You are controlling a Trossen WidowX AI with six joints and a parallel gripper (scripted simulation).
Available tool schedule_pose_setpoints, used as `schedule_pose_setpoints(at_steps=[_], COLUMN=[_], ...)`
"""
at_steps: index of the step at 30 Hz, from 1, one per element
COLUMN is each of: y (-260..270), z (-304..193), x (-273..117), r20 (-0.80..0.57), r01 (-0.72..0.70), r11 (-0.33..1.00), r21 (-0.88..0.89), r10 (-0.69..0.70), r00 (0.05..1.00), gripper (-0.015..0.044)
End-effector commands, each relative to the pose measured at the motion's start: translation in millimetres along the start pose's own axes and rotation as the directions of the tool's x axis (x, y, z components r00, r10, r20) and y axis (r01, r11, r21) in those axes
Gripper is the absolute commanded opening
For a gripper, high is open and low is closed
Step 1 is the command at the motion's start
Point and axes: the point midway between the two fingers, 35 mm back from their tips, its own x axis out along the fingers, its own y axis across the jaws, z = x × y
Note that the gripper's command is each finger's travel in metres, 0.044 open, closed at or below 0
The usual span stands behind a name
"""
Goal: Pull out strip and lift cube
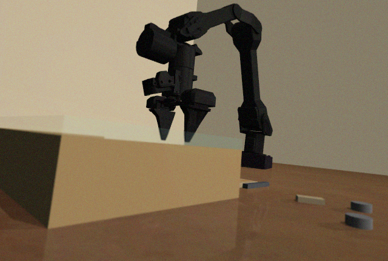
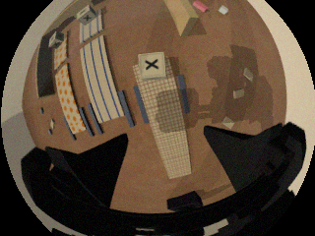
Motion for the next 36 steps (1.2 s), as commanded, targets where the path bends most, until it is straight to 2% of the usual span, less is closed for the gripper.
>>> schedule_pose_setpoints(at_steps=[1, 18, 25, 36], y=[1.8, 9.2, 9.3, 9.3], z=[14.9, 76.7, 77.4, 78.5], x=[-2.5, -12.5, -3.9, 14.1], r20=[0.004, 0.01, 0.01, 0.01], r01=[0.004, 0.003, 0.003, 0.003], r11=[1.0, 1.0, 1.0, 1.0], r21=[0.005, 0.005, 0.005, 0.005], r10=[-0.004, -0.003, -0.003, -0.003], r00=[1.0, 1.0, 1.0, 1.0], gripper=[0.044, 0.044, 0.0256, 0.025])
